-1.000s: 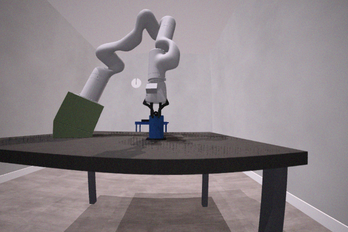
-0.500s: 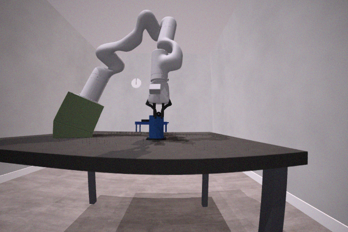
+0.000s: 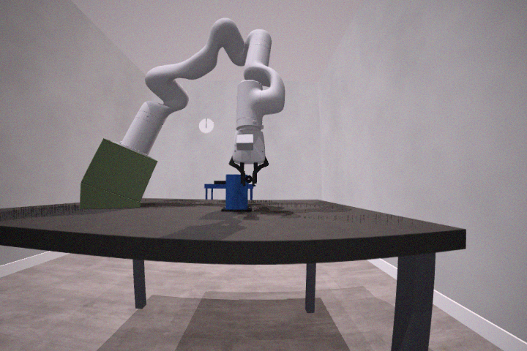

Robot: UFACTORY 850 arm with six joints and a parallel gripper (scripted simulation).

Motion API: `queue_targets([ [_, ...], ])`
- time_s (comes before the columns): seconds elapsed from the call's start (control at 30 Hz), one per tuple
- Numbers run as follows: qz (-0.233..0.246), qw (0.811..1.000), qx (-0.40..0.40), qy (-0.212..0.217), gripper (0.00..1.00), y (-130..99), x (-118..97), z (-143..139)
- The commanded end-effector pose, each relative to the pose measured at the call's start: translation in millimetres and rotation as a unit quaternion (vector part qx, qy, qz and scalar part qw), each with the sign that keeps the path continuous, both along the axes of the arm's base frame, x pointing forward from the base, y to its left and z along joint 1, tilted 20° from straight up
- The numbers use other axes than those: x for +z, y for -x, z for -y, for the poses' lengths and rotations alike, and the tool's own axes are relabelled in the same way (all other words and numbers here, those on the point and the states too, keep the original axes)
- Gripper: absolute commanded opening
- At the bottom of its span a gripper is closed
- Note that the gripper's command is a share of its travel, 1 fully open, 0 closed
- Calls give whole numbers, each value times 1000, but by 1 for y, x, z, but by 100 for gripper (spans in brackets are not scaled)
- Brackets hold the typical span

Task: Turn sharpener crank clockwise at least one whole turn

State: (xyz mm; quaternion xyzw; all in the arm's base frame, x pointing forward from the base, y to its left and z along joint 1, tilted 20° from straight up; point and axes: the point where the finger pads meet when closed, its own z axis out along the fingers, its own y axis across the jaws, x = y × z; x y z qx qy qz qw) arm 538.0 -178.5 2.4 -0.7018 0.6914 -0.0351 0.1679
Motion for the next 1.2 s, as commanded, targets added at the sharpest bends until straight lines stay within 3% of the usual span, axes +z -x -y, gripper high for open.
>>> queue_targets([
  [0.0, 0, 1000, 0, 0, 0, -8, -7, -1],
  [0.47, 0, 1000, 0, 0, 0, -16, -22, -4],
  [1.17, 0, 1000, 0, 0, 0, -17, -24, -5],
])
